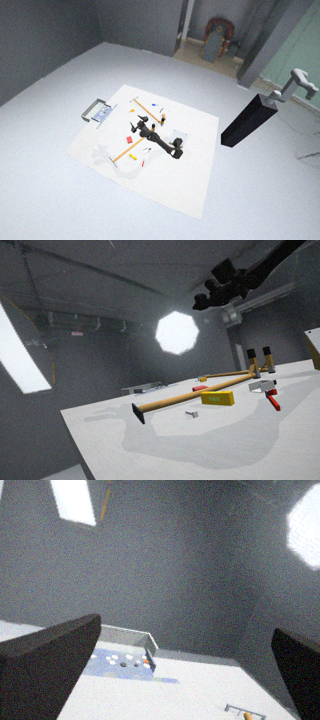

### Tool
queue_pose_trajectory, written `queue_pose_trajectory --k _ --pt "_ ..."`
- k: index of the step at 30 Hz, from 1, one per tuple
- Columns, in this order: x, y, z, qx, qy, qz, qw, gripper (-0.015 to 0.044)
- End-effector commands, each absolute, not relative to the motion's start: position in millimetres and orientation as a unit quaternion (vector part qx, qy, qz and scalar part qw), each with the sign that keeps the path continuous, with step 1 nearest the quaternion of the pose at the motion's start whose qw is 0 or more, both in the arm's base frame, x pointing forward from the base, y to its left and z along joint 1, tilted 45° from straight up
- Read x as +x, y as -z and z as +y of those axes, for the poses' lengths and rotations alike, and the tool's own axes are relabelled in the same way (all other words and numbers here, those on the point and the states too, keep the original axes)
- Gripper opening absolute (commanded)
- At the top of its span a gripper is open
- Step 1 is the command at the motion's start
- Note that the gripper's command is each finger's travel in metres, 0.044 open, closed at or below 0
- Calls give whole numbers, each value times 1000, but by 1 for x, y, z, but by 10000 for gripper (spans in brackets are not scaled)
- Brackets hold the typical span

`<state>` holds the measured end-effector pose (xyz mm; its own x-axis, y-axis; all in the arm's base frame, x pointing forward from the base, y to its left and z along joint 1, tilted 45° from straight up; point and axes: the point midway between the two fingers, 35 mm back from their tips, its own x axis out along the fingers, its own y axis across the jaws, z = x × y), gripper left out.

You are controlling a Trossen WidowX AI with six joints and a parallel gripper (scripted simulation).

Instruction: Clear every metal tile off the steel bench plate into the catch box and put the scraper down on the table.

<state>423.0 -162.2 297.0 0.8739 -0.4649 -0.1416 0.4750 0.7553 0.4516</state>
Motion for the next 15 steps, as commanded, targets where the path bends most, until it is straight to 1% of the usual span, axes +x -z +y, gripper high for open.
queue_pose_trajectory --k 1,15 --pt "418 -284 -178 235 254 37 938 440" --pt "393 -253 -225 226 266 103 931 440"
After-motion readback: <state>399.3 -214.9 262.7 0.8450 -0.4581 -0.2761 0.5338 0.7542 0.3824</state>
